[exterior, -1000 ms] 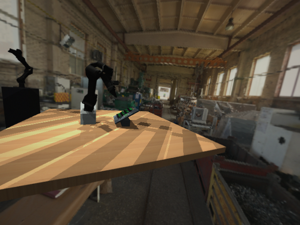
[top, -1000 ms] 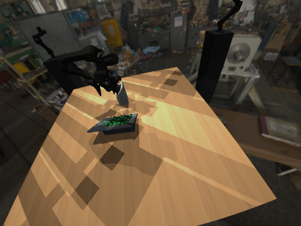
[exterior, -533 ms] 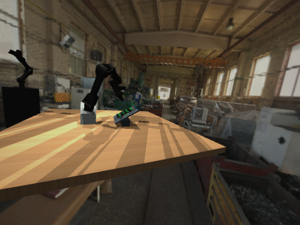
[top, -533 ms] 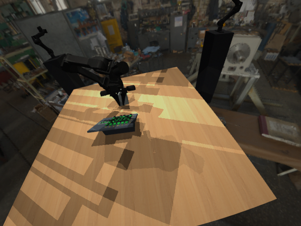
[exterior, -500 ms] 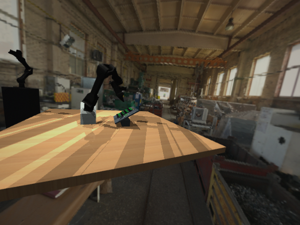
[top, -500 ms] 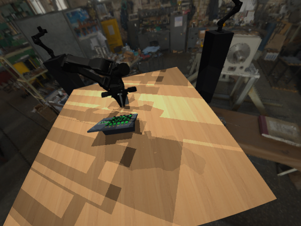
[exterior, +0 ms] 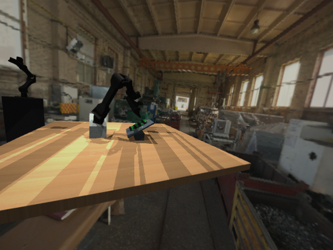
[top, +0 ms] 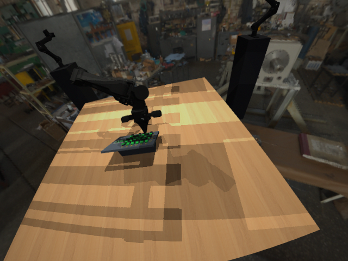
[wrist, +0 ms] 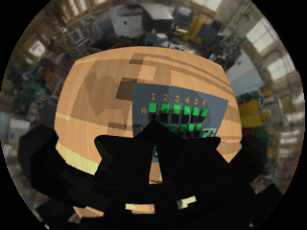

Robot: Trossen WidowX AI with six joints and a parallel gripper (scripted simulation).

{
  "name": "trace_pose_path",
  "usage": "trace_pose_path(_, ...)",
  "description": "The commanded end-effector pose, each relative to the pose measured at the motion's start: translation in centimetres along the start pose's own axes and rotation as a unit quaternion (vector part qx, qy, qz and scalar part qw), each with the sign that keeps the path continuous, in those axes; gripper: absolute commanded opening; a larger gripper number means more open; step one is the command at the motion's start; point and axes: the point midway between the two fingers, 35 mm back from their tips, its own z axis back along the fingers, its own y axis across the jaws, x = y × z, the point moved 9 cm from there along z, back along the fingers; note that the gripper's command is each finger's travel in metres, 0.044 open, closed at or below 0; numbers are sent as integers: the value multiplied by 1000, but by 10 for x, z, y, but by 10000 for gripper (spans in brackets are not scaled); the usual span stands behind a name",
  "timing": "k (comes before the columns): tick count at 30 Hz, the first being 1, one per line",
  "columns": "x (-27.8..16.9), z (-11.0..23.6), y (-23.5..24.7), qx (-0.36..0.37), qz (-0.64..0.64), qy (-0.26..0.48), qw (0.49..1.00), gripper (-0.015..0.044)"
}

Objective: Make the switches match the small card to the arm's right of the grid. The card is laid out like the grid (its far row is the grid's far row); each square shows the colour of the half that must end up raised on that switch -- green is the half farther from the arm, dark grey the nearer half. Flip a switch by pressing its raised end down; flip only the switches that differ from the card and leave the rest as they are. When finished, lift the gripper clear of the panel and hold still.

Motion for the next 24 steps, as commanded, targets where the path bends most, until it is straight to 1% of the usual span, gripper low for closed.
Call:
trace_pose_path(1,-2,-5,1,-2,6,0,1000,0)
trace_pose_path(16,-3,-25,1,-3,6,0,1000,0)
trace_pose_path(24,-3,-26,1,-3,6,0,1000,0)
